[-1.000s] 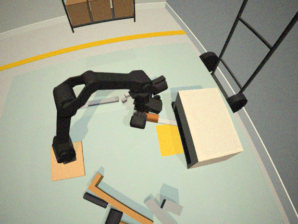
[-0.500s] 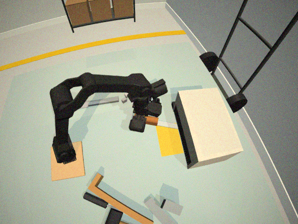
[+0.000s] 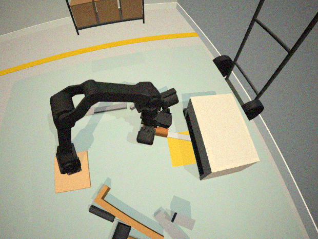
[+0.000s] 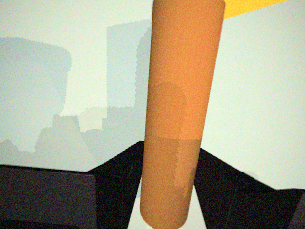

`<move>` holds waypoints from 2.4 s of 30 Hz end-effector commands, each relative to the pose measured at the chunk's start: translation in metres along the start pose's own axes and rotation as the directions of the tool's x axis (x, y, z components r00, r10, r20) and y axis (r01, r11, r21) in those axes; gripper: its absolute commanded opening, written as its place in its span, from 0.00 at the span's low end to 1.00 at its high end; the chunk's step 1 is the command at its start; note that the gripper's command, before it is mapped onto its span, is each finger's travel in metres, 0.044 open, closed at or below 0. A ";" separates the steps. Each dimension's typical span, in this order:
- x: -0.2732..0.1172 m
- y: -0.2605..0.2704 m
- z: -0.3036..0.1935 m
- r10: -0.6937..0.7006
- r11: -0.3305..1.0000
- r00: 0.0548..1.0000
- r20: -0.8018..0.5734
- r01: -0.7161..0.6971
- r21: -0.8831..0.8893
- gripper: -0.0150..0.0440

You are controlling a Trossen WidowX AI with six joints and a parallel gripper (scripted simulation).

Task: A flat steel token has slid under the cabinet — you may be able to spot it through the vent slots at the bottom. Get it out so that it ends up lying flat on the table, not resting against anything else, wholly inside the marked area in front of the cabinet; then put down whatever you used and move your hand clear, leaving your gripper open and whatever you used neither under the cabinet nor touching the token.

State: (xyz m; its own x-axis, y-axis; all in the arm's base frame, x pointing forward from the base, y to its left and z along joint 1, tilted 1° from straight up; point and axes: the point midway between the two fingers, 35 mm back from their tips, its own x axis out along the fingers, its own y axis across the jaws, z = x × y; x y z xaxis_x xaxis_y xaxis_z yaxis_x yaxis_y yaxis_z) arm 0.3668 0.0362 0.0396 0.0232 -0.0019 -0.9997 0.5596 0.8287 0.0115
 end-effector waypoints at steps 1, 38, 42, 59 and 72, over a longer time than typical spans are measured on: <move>0.001 -0.008 0.002 -0.011 1.000 1.000 0.005 0.011 0.004 0.25; 0.001 -0.022 -0.015 -0.012 1.000 1.000 0.004 0.012 0.004 0.25; 0.001 -0.022 -0.020 -0.012 1.000 1.000 0.004 0.012 0.004 0.25; 0.001 -0.021 -0.044 -0.012 1.000 1.000 0.002 0.012 0.004 0.25; 0.002 -0.020 -0.064 -0.012 1.000 1.000 0.001 0.012 0.004 0.25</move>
State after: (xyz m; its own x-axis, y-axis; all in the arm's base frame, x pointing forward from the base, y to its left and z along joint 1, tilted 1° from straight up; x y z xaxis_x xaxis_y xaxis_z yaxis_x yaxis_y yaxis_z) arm 0.3070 0.0517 0.0373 0.0174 -0.0092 -0.9998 0.5615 0.8275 0.0022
